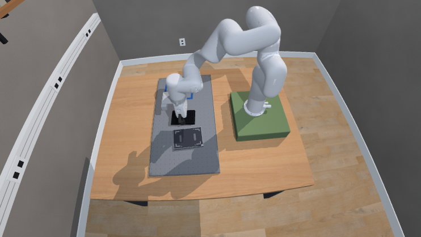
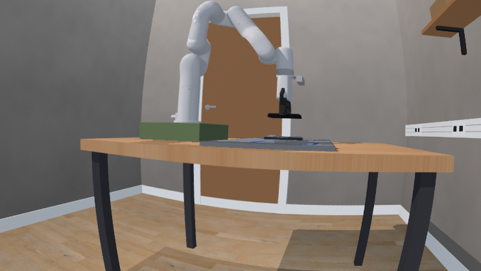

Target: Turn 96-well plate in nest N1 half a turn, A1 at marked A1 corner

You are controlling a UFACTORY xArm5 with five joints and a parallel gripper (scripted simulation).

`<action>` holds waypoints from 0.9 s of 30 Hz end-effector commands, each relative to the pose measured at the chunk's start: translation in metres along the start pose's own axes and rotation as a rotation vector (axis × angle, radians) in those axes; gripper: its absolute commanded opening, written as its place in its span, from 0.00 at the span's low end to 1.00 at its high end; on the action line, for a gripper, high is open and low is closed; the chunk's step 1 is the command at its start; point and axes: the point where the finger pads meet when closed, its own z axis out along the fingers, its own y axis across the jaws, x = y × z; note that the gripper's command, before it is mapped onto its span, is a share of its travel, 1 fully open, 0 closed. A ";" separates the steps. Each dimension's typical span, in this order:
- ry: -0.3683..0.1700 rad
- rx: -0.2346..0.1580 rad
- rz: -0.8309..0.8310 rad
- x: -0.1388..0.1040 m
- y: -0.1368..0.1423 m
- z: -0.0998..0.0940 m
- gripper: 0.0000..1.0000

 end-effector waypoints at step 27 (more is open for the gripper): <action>0.005 -0.003 -0.001 0.021 0.087 0.001 0.00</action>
